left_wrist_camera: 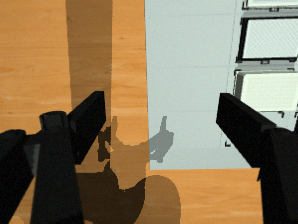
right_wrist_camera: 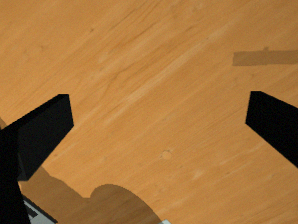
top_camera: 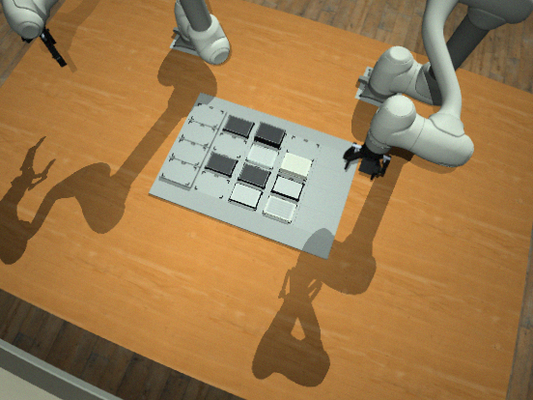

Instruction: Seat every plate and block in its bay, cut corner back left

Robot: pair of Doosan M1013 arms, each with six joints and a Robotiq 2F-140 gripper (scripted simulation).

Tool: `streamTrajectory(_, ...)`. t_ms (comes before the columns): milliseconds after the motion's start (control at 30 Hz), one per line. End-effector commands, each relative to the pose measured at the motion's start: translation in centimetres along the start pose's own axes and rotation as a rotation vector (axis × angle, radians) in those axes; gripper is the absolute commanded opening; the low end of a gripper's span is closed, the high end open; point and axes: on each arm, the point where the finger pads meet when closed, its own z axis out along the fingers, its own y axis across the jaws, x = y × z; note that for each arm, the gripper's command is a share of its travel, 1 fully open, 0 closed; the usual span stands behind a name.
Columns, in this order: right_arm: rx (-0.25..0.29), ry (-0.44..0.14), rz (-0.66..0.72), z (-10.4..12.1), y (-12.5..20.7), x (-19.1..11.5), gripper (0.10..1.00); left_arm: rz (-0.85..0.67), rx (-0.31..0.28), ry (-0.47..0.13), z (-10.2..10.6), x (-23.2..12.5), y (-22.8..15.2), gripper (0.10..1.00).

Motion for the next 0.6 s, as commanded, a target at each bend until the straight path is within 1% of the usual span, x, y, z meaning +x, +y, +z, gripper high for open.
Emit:
streamTrajectory(0, 0.001, 0.001, 0.042, -0.1, 1.9, 0.1, 1.0, 0.0, 0.0, 0.002, -0.1, 0.0, 0.0, 0.698)
streamTrajectory(67, 0.001, 0.001, 0.042, -0.1, 2.9, 0.1, 1.0, 0.0, 0.0, 0.002, -0.1, 0.0, 0.0, 0.698)
streamTrajectory(133, 0.001, 0.001, 0.042, -0.1, 2.9, 0.1, 1.0, 0.0, 0.0, 0.002, -0.1, 0.0, 0.0, 0.698)
streamTrajectory(267, 0.001, 0.001, 0.042, -0.1, 4.9, 0.1, 1.0, 0.0, 0.0, 0.002, -0.1, 0.0, 0.0, 0.698)
streamTrajectory(367, 0.001, 0.001, 0.13, -0.1, 6.4, -0.1, 1.0, 0.0, 0.0, 0.002, -0.1, 0.0, 0.0, 0.698)
streamTrajectory(567, 0.001, 0.001, 0.13, -0.1, 9.4, -0.3, 1.0, 0.0, 0.0, 0.002, -0.1, 0.0, 0.0, 0.698)
